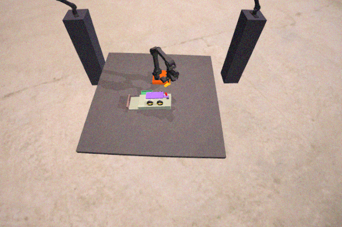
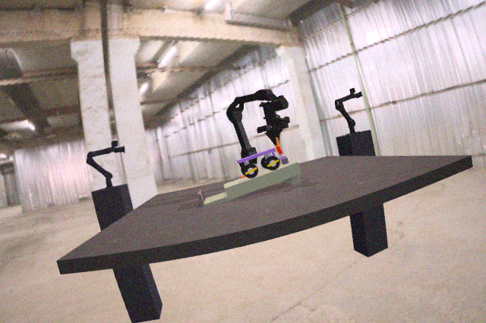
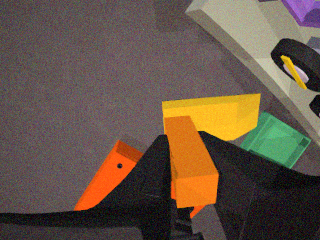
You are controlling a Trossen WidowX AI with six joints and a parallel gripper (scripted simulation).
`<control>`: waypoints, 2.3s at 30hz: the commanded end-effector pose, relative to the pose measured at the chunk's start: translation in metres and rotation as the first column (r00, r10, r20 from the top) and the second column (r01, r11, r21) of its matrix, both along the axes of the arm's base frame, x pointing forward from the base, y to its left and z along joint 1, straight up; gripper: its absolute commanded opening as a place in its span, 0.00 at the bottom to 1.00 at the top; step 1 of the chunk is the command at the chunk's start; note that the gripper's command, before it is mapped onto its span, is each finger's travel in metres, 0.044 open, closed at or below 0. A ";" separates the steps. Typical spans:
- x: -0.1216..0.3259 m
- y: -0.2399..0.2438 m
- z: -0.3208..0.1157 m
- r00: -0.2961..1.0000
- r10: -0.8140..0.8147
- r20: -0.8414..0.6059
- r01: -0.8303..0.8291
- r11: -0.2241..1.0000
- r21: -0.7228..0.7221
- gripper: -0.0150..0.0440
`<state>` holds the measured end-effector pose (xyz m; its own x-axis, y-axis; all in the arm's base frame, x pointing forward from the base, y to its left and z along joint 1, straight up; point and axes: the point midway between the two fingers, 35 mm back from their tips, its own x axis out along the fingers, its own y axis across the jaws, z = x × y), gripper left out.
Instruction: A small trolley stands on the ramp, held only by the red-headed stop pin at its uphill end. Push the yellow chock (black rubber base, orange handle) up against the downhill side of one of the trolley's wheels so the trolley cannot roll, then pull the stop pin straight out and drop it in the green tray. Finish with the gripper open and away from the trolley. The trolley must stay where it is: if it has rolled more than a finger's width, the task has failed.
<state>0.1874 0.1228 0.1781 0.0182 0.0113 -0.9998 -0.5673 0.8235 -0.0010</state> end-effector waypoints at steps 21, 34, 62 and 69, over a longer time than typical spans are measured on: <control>0.000 0.000 0.000 0.676 -0.736 -0.021 0.736 0.676 0.009 0.25; 0.000 0.000 0.000 0.301 -0.953 -0.029 0.954 0.301 0.008 0.25; -0.001 0.000 0.000 -0.591 -0.806 -0.043 0.807 -0.591 -0.007 0.25; -0.001 0.000 0.000 -0.595 -0.802 -0.043 0.803 -0.595 -0.007 0.25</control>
